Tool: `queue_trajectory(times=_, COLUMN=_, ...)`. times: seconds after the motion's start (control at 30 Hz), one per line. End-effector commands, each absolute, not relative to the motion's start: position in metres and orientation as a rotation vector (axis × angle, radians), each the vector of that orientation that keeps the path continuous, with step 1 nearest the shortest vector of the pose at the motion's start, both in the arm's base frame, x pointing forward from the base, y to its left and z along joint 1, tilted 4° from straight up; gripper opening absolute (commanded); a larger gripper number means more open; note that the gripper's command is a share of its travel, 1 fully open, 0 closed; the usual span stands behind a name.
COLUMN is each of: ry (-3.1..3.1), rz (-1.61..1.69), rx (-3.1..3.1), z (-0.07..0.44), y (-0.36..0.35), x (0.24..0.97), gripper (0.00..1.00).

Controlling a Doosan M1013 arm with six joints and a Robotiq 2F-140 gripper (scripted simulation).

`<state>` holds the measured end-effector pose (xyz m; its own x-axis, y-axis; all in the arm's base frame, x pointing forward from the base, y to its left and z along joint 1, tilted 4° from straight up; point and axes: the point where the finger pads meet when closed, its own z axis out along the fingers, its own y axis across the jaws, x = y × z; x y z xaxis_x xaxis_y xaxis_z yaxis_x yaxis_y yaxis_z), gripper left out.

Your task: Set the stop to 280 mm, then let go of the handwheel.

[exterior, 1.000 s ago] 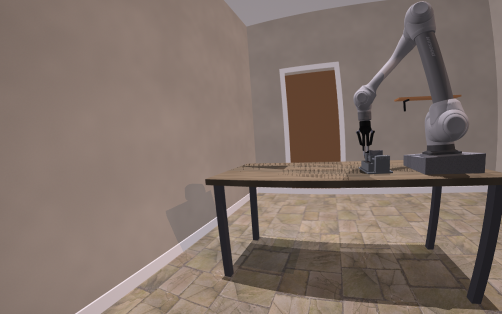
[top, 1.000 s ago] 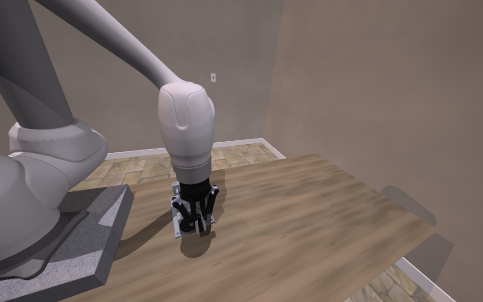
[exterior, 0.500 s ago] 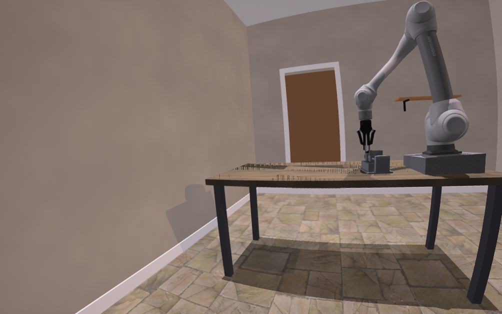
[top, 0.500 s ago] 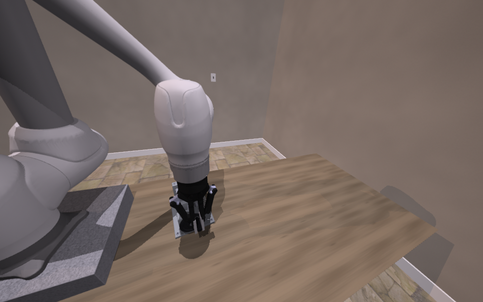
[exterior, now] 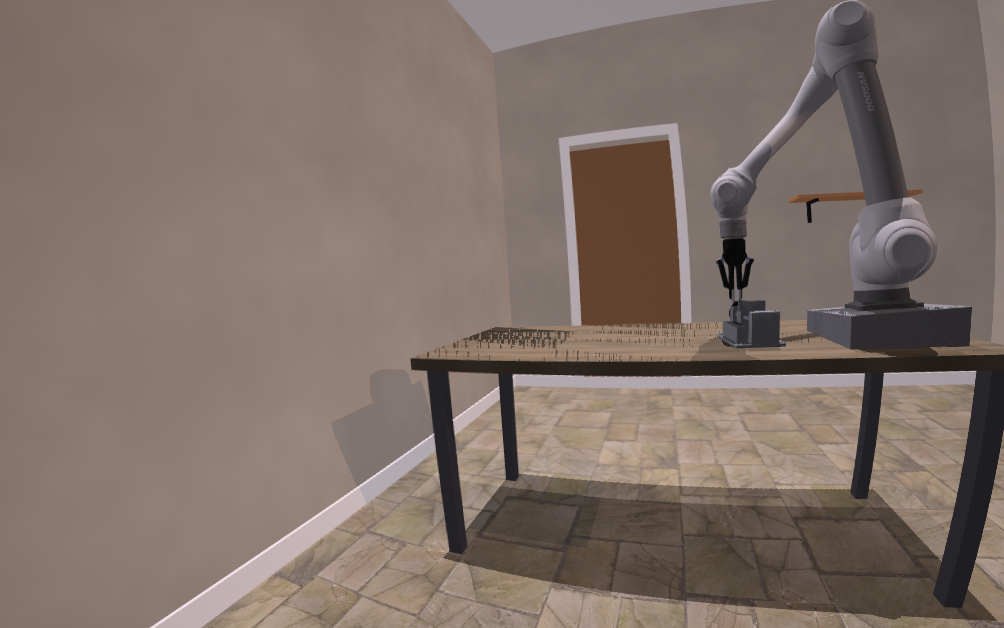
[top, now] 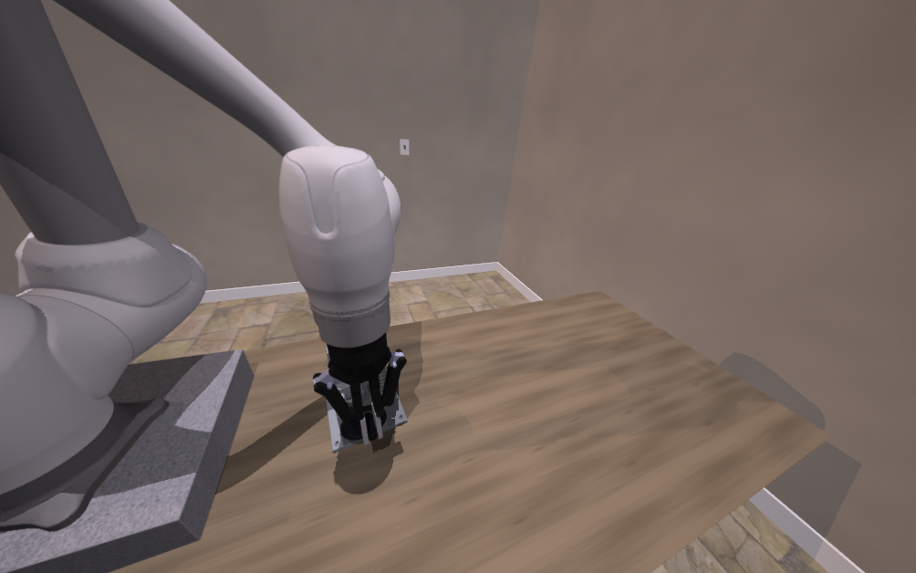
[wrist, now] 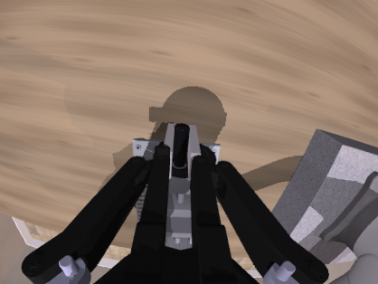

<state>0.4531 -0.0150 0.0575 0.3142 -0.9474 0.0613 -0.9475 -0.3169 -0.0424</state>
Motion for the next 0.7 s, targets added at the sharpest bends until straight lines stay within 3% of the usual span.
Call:
queue_trajectory(times=0.0, ry=-1.834, rz=0.115, rx=2.545, z=0.058, y=-0.016, x=0.449, gripper=0.04)
queue_trajectory(times=0.67, ry=-1.834, rz=0.115, rx=2.545, z=0.045, y=-0.025, x=0.425, gripper=0.04)
